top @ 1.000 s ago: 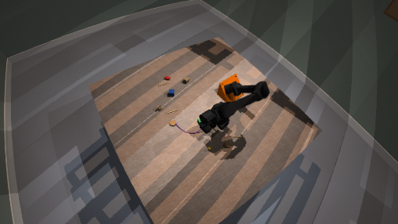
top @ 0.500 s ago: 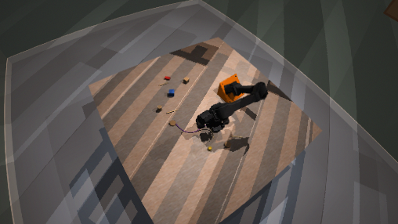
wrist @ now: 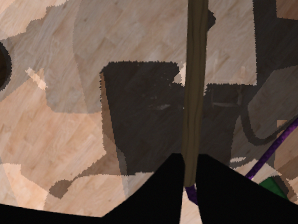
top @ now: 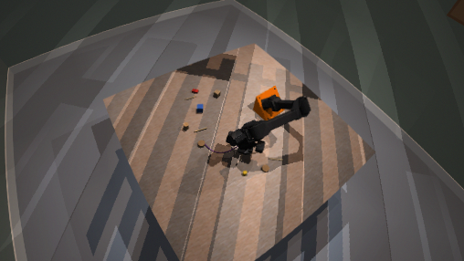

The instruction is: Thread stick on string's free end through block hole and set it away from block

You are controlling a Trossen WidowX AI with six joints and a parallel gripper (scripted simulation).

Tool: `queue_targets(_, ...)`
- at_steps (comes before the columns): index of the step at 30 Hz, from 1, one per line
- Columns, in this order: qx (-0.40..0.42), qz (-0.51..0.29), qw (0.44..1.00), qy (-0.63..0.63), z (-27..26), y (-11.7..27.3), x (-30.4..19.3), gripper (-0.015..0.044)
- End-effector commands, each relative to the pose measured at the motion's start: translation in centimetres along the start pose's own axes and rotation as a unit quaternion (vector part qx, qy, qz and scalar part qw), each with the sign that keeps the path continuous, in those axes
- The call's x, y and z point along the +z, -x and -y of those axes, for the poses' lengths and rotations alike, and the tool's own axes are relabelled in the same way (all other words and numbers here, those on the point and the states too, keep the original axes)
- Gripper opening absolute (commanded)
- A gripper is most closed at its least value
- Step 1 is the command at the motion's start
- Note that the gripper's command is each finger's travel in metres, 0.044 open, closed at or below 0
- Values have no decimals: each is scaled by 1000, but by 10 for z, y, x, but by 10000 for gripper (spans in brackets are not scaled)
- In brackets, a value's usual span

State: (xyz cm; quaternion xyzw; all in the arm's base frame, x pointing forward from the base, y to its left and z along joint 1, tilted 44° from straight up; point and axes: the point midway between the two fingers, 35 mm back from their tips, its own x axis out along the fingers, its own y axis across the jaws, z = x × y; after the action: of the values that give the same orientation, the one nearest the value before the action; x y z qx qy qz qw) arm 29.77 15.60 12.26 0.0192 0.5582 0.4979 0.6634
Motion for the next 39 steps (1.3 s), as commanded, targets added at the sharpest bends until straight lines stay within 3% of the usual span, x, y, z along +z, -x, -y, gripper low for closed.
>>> queue_targets(1, -2, 1, 997, -81, 4, 1, 4, 0)
queue_targets(20, -2, 3, 913, -408, 15, 2, 14, 0)
queue_targets(39, 0, 4, 726, -688, 27, 1, 23, 0)
